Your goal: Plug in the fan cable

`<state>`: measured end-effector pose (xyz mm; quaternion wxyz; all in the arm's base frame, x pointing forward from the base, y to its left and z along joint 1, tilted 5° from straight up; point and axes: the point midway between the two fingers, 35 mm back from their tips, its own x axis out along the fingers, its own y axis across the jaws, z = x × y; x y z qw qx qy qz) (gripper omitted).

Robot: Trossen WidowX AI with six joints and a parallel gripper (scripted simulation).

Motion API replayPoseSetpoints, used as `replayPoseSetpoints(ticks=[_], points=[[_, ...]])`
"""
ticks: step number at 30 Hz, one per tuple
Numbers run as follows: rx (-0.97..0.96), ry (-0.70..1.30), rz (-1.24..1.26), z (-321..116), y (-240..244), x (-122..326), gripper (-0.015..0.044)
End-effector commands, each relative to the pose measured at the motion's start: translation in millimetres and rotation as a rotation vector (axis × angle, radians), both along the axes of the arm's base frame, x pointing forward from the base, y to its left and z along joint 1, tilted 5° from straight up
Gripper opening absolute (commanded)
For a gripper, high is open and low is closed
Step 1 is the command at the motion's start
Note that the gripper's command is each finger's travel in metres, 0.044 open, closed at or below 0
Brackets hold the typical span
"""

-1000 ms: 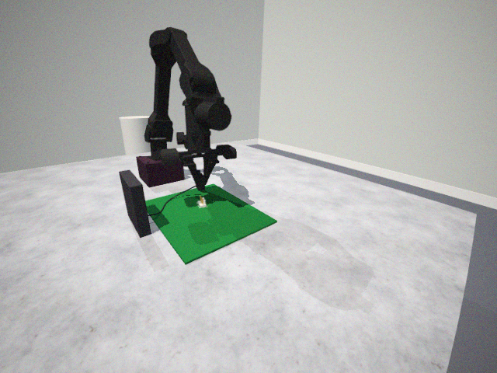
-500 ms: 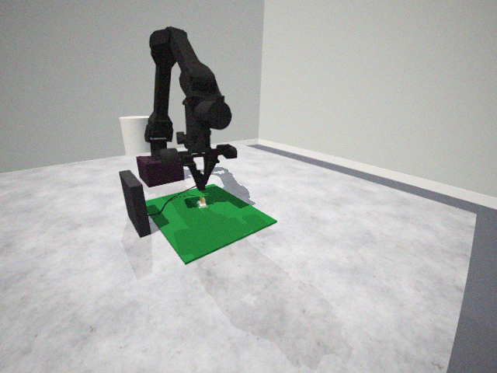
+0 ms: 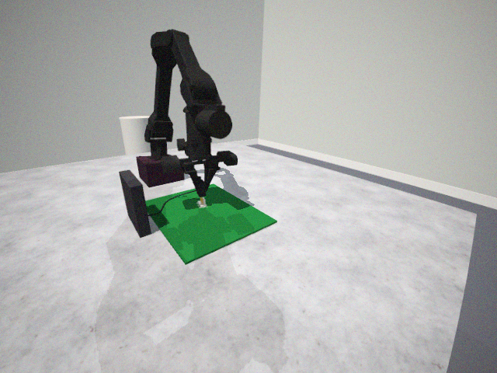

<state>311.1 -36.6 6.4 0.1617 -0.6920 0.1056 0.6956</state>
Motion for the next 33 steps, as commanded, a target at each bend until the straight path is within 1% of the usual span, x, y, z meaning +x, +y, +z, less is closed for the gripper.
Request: replayPoseSetpoints(ticks=[1, 33], points=[[-0.001, 0.000, 0.001, -4.2, 0.3, -0.4, 0.0000], [-0.001, 0.000, -0.006, -9.4, 1.0, -0.3, 0.0000]])
